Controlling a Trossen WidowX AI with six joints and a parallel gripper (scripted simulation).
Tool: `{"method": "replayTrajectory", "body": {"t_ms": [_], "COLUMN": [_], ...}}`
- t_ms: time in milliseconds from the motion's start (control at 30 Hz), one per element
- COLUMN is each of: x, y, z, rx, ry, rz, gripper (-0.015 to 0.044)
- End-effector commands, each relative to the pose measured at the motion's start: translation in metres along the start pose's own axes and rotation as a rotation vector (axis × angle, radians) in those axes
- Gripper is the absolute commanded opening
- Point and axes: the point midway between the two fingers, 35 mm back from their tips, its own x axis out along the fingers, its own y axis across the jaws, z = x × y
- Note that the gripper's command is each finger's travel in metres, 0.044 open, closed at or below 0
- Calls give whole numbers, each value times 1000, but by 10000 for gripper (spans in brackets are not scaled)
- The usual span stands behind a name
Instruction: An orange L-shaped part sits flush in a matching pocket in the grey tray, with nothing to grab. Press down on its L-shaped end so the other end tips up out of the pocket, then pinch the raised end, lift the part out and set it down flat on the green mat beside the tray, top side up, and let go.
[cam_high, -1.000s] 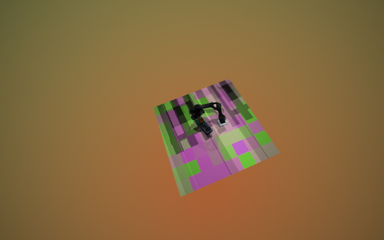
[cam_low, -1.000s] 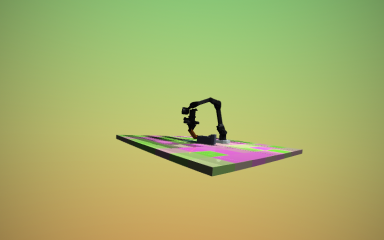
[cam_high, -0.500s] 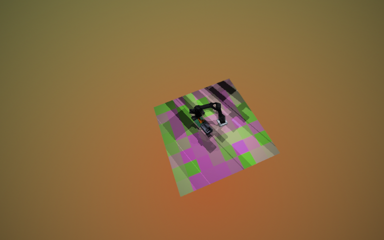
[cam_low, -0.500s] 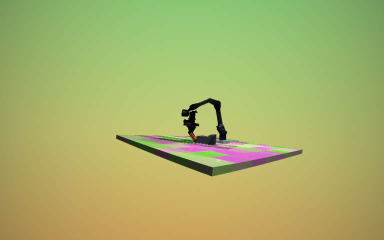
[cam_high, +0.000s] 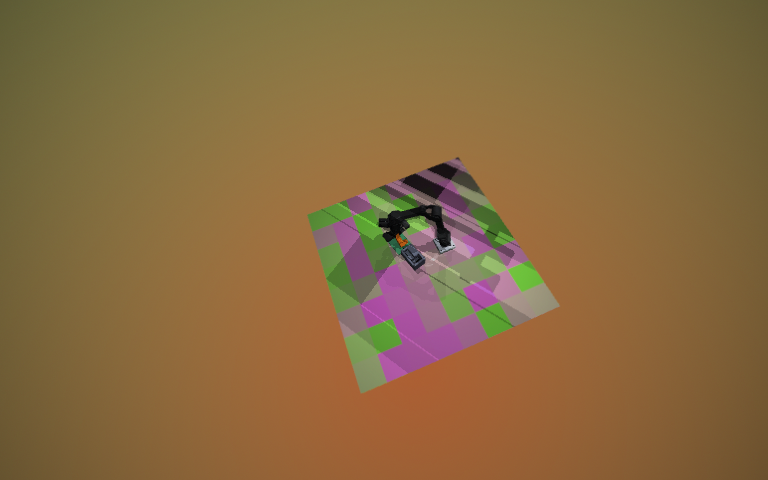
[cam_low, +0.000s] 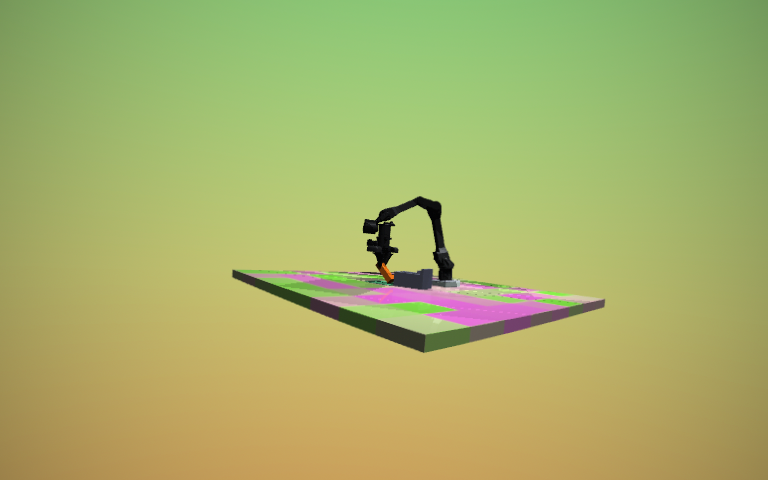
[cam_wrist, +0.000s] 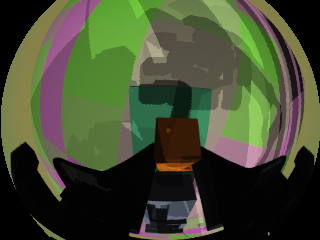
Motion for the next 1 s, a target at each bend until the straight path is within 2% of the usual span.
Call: {"method": "replayTrajectory", "body": {"t_ms": [0, 67, 400, 567, 733, 967], "x": [1, 0, -2, -40, -86, -83], "y": [0, 0, 0, 3, 0, 2], "z": [0, 0, 0, 2, 0, 2], "rx": [-5, 0, 0, -2, -5, -9], "ry": [3, 0, 0, 1, 3, -5], "rz": [2, 0, 0, 1, 2, 7], "gripper": [0, 0, 263, 394, 400, 400]}}
